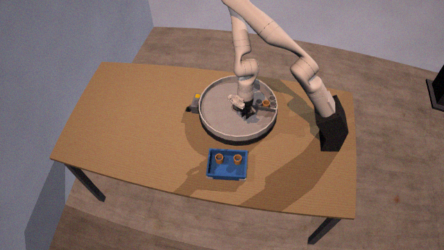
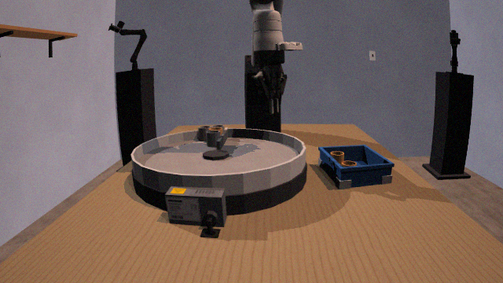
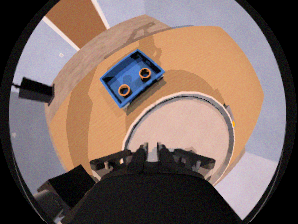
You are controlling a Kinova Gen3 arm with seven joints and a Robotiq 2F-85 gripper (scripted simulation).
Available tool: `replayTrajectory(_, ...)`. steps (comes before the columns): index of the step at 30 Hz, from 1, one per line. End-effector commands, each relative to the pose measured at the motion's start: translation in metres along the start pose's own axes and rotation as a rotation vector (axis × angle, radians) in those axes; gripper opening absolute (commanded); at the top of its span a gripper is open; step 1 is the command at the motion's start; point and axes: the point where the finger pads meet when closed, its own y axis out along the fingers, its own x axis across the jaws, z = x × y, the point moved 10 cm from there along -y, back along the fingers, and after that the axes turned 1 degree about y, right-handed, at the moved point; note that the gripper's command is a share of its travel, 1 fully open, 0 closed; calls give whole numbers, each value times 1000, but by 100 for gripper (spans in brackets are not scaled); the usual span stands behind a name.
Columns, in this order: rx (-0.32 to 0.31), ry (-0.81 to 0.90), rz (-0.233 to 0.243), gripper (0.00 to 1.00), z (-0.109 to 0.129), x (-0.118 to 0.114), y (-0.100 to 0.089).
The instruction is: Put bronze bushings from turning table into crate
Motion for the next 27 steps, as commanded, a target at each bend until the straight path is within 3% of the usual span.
replayTrajectory(1, -15, 32, -2, 18, -12, 3, 0)
replayTrajectory(9, -15, 32, -2, 18, -12, 3, 0)
replayTrajectory(14, -14, 180, -2, 18, -69, 8, 0)
replayTrajectory(26, -14, 180, -2, 18, -69, 8, 0)
replayTrajectory(27, -13, 209, -3, 18, -79, 10, 1)
